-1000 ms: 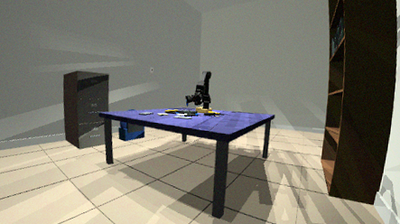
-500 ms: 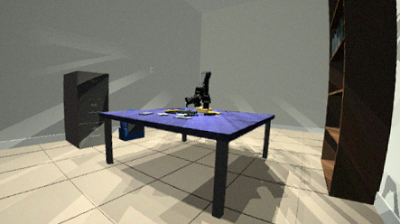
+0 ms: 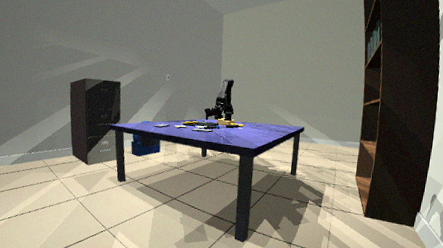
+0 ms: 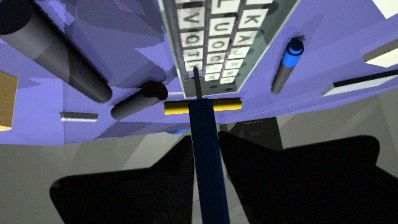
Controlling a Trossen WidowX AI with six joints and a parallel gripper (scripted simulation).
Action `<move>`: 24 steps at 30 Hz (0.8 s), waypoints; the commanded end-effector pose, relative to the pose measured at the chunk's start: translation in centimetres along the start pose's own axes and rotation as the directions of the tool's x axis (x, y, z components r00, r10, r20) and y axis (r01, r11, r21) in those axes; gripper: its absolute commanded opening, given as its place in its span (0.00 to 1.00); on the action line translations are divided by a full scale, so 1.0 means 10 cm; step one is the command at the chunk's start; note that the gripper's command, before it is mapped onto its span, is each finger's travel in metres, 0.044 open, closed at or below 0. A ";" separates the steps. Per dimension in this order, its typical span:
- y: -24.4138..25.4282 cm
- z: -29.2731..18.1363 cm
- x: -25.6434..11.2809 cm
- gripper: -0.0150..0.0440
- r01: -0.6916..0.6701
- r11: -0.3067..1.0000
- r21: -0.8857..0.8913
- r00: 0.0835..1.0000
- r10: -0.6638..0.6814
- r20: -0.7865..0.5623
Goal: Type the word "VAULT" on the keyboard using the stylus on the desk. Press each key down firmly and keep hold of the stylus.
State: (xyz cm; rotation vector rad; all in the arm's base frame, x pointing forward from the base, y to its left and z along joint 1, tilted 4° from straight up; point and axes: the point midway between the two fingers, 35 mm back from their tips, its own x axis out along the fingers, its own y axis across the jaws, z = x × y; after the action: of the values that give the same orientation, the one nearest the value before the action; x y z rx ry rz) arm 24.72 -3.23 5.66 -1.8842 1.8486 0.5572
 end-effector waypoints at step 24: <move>0.00 0.12 0.07 0.39 0.002 1.000 -0.006 1.000 -0.002 -0.003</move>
State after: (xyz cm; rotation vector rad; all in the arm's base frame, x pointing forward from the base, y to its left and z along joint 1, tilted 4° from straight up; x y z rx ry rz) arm 24.74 -3.16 4.48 -1.8879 1.8498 0.5609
